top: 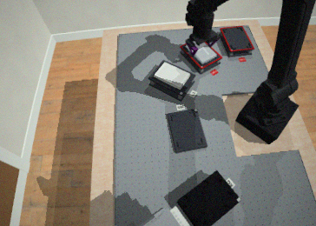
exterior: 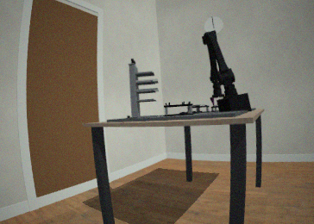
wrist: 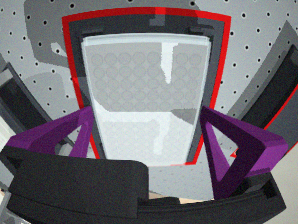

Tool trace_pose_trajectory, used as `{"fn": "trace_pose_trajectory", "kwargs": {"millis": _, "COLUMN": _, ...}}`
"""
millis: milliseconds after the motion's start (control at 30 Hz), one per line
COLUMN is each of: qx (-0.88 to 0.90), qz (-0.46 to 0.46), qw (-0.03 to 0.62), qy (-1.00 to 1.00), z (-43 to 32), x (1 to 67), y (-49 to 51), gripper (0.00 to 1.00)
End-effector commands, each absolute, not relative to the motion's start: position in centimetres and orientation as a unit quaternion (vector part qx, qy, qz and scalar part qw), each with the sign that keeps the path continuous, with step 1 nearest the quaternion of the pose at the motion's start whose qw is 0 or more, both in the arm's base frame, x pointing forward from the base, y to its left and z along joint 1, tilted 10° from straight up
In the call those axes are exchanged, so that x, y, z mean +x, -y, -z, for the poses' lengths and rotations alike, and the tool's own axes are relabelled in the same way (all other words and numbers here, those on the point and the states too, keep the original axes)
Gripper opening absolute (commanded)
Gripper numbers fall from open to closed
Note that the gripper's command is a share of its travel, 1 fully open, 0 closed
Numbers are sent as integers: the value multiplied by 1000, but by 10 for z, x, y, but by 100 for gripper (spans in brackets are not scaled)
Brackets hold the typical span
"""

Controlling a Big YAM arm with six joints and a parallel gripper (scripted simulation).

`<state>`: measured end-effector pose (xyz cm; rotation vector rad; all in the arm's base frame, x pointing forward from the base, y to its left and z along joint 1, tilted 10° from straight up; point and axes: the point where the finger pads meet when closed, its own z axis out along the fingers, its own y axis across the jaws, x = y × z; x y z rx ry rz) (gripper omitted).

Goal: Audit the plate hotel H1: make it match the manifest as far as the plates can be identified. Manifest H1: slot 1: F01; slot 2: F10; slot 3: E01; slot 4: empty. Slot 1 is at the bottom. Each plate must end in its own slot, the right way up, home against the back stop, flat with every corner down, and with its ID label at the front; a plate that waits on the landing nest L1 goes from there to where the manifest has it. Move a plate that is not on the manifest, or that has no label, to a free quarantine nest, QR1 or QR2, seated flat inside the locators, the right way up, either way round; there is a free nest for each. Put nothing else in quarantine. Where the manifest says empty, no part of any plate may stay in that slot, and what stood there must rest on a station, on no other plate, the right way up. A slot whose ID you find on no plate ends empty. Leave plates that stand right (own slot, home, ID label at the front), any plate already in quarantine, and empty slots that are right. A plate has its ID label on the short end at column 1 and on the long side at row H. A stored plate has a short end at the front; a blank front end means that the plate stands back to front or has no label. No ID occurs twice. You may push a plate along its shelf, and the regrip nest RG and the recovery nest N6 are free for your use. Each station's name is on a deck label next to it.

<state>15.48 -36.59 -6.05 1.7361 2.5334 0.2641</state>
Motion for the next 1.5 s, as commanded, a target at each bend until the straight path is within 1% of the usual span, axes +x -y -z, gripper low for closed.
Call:
{"fn": "trace_pose_trajectory", "kwargs": {"millis": 0, "qx": 561, "qz": -75, "qw": 45, "qy": -823, "z": 51, "x": 161, "y": 380, "gripper": 100}}
{"fn": "trace_pose_trajectory", "kwargs": {"millis": 67, "qx": 558, "qz": -76, "qw": 45, "qy": -825, "z": 43, "x": 165, "y": 374, "gripper": 100}}
{"fn": "trace_pose_trajectory", "kwargs": {"millis": 133, "qx": 554, "qz": -66, "qw": 57, "qy": -828, "z": 28, "x": 167, "y": 391, "gripper": 100}}
{"fn": "trace_pose_trajectory", "kwargs": {"millis": 300, "qx": 561, "qz": -65, "qw": 59, "qy": -823, "z": 11, "x": 156, "y": 396, "gripper": 100}}
{"fn": "trace_pose_trajectory", "kwargs": {"millis": 367, "qx": 561, "qz": -65, "qw": 59, "qy": -823, "z": 11, "x": 156, "y": 396, "gripper": 100}}
{"fn": "trace_pose_trajectory", "kwargs": {"millis": 400, "qx": 562, "qz": -73, "qw": 48, "qy": -823, "z": 18, "x": 155, "y": 393, "gripper": 100}}
{"fn": "trace_pose_trajectory", "kwargs": {"millis": 467, "qx": 561, "qz": -64, "qw": 59, "qy": -823, "z": 0, "x": 155, "y": 397, "gripper": 100}}
{"fn": "trace_pose_trajectory", "kwargs": {"millis": 767, "qx": 561, "qz": -63, "qw": 60, "qy": -823, "z": -31, "x": 150, "y": 400, "gripper": 100}}
{"fn": "trace_pose_trajectory", "kwargs": {"millis": 800, "qx": 561, "qz": -63, "qw": 60, "qy": -823, "z": -34, "x": 149, "y": 400, "gripper": 100}}
{"fn": "trace_pose_trajectory", "kwargs": {"millis": 833, "qx": 561, "qz": -73, "qw": 47, "qy": -823, "z": -19, "x": 151, "y": 388, "gripper": 100}}
{"fn": "trace_pose_trajectory", "kwargs": {"millis": 867, "qx": 561, "qz": -62, "qw": 59, "qy": -823, "z": -36, "x": 146, "y": 401, "gripper": 100}}
{"fn": "trace_pose_trajectory", "kwargs": {"millis": 933, "qx": 561, "qz": -62, "qw": 59, "qy": -823, "z": -36, "x": 146, "y": 401, "gripper": 100}}
{"fn": "trace_pose_trajectory", "kwargs": {"millis": 967, "qx": 562, "qz": -72, "qw": 47, "qy": -823, "z": -26, "x": 145, "y": 399, "gripper": 100}}
{"fn": "trace_pose_trajectory", "kwargs": {"millis": 1033, "qx": 561, "qz": -62, "qw": 60, "qy": -824, "z": -44, "x": 145, "y": 402, "gripper": 100}}
{"fn": "trace_pose_trajectory", "kwargs": {"millis": 1467, "qx": 561, "qz": -63, "qw": 57, "qy": -823, "z": -74, "x": 139, "y": 404, "gripper": 100}}
